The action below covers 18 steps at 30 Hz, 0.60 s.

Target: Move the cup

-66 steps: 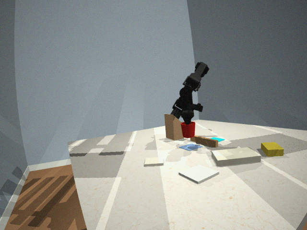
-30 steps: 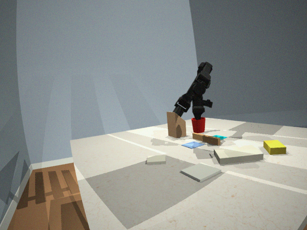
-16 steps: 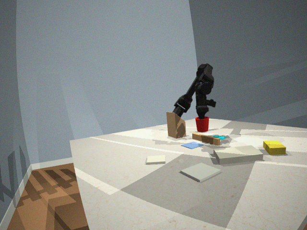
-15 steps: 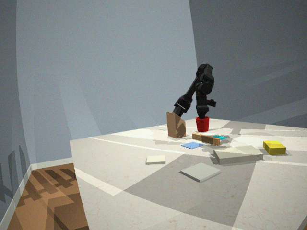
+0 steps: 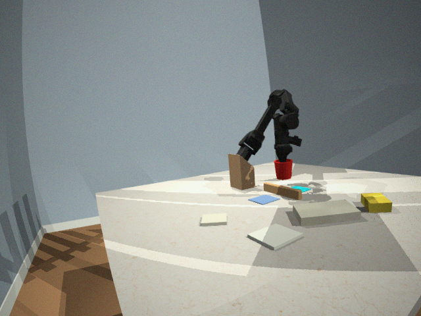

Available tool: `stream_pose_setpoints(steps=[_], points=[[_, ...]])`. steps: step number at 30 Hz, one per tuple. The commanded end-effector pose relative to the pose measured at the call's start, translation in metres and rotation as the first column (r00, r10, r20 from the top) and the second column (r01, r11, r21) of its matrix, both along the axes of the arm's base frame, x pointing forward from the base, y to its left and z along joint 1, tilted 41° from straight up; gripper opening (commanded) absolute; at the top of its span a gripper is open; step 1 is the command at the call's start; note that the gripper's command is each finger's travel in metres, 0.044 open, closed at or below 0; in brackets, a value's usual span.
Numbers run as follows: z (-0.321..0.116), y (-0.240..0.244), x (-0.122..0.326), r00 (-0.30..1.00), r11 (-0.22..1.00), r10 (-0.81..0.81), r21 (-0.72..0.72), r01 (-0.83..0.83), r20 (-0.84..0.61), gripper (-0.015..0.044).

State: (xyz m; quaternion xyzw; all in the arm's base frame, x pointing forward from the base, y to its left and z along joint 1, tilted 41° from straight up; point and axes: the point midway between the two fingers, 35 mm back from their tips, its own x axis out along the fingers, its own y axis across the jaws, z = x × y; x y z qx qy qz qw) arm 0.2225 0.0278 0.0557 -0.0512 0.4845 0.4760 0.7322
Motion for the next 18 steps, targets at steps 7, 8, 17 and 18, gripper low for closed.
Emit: stream_pose_setpoints(steps=[7, 8, 17, 18], points=[[0.016, 0.019, -0.001, 1.0, 1.0, -0.001, 0.005, 0.001, -0.003, 0.0], [0.017, 0.02, -0.001, 1.0, 1.0, -0.001, 0.005, 0.001, -0.003, 0.0], [0.029, 0.035, -0.002, 1.0, 1.0, 0.0, 0.006, 0.0, -0.003, 0.0], [0.031, 0.036, -0.002, 1.0, 1.0, 0.0, 0.006, 0.0, -0.003, 0.0]])
